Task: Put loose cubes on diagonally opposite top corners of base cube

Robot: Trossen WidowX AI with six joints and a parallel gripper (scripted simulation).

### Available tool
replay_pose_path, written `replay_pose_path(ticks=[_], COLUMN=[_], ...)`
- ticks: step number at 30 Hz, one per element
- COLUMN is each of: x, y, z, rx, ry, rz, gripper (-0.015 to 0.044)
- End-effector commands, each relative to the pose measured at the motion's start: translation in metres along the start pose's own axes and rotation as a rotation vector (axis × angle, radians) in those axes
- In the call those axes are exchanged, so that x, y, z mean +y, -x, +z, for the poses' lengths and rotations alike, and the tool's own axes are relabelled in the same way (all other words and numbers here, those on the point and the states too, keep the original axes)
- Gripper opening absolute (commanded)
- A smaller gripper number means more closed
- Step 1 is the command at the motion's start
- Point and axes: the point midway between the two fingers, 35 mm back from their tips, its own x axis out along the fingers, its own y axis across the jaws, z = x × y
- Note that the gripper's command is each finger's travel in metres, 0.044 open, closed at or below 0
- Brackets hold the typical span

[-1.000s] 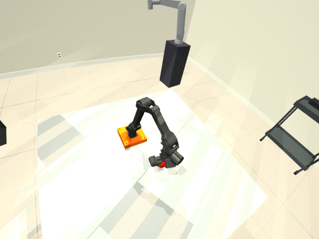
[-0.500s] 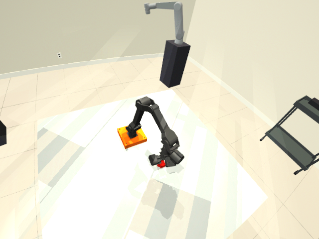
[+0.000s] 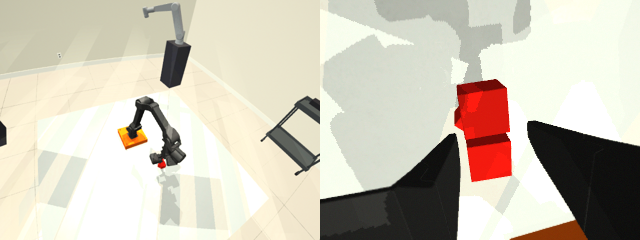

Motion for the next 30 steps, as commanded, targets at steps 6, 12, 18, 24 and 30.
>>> replay_pose_path(ticks=[6, 12, 18, 24, 30], x=[0.001, 0.0, 0.0, 0.0, 0.0], y=[0.016, 0.026, 0.028, 0.034, 0.037], z=[0.002, 0.002, 0.002, 0.001, 0.001], rx=[-0.008, -0.008, -0.007, -0.003, -0.003], ry=[0.003, 0.003, 0.002, 0.0, 0.0], rz=[0.003, 0.003, 0.002, 0.001, 0.001], gripper=[0.0205, 0.0205, 0.0231, 0.0389, 0.04])
